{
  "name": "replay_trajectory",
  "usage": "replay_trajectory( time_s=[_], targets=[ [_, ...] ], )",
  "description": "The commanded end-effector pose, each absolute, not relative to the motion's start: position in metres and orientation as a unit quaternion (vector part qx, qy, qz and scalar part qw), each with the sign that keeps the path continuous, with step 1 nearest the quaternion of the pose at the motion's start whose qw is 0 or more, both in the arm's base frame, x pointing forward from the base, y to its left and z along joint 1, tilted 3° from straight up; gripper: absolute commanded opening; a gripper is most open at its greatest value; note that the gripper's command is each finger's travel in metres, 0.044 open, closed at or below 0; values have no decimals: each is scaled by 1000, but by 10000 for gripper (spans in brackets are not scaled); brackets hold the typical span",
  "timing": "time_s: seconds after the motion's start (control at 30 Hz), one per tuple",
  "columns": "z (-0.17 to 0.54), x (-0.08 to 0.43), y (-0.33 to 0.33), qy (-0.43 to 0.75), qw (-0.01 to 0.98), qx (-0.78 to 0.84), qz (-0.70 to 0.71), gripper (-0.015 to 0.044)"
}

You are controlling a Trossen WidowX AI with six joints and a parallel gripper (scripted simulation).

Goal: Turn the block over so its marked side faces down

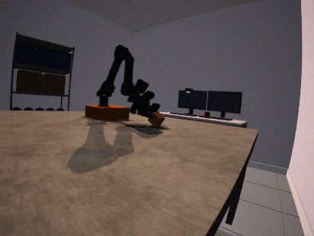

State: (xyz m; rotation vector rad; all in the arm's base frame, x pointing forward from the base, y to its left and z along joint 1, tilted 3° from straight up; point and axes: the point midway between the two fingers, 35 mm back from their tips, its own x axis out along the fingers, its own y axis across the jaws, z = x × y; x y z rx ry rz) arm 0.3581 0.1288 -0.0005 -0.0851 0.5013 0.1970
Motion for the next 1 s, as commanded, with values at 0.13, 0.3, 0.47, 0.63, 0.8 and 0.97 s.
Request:
replay_trajectory(
  time_s=[0.13, 0.3, 0.47, 0.63, 0.8, 0.97],
  targets=[
    [2, 353, 126, 220, 970, -42, 96, 0],
    [2, 353, 126, 218, 970, -41, 96, 0],
    [2, 353, 126, 218, 970, -41, 96, 0],
    [2, 353, 126, 218, 970, -41, 96, 53],
    [2, 353, 126, 218, 970, -41, 96, 184],
    [2, 353, 126, 218, 970, -41, 96, 315]
  ],
)
